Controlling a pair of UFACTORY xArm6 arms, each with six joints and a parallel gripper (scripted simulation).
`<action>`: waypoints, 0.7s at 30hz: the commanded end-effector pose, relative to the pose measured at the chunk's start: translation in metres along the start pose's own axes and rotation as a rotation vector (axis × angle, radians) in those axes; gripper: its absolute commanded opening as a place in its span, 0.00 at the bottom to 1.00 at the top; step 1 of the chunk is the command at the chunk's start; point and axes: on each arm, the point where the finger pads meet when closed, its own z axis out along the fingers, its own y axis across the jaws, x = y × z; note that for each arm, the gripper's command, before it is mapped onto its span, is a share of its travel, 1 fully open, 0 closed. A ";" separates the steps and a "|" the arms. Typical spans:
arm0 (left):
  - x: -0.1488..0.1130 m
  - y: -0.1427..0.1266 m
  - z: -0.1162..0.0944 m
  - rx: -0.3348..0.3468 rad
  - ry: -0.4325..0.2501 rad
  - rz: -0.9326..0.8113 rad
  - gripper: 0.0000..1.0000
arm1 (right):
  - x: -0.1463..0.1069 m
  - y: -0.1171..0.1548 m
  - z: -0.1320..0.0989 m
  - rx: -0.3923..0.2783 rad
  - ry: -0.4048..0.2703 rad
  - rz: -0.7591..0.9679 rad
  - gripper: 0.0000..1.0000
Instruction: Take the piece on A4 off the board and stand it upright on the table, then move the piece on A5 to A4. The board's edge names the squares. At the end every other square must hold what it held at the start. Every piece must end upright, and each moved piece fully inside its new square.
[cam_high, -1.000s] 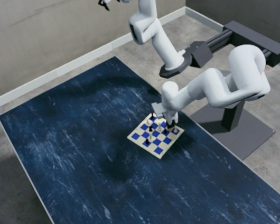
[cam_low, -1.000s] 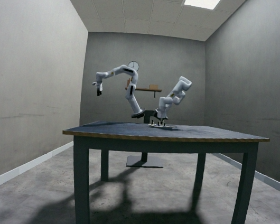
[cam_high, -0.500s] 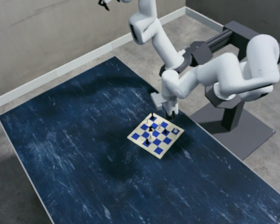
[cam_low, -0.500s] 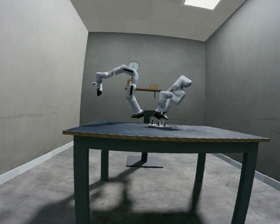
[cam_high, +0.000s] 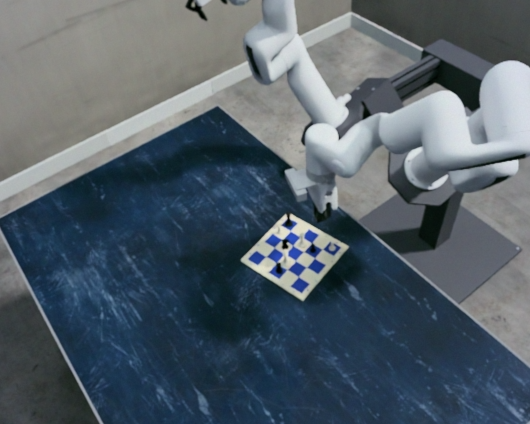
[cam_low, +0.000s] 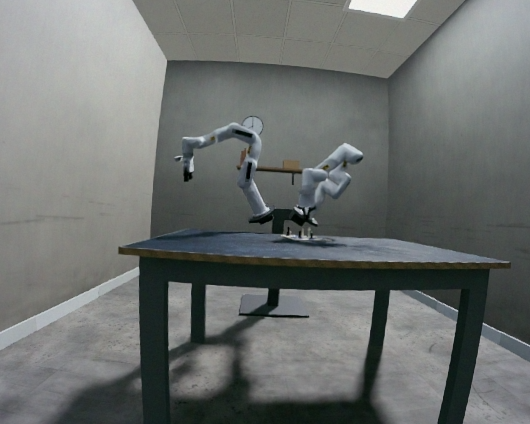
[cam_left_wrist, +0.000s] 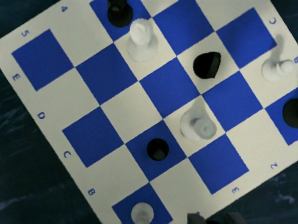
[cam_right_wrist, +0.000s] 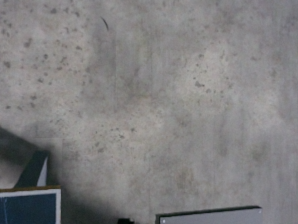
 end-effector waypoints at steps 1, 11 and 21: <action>0.020 -0.003 -0.003 -0.001 0.005 -0.025 0.00 | 0.001 0.000 -0.001 0.000 0.004 0.000 1.00; 0.112 -0.022 -0.007 0.003 0.007 -0.154 0.00 | 0.001 0.000 -0.001 0.000 0.004 0.000 1.00; 0.188 -0.043 -0.002 0.001 0.007 -0.269 0.00 | 0.001 0.000 -0.001 0.000 0.004 0.000 1.00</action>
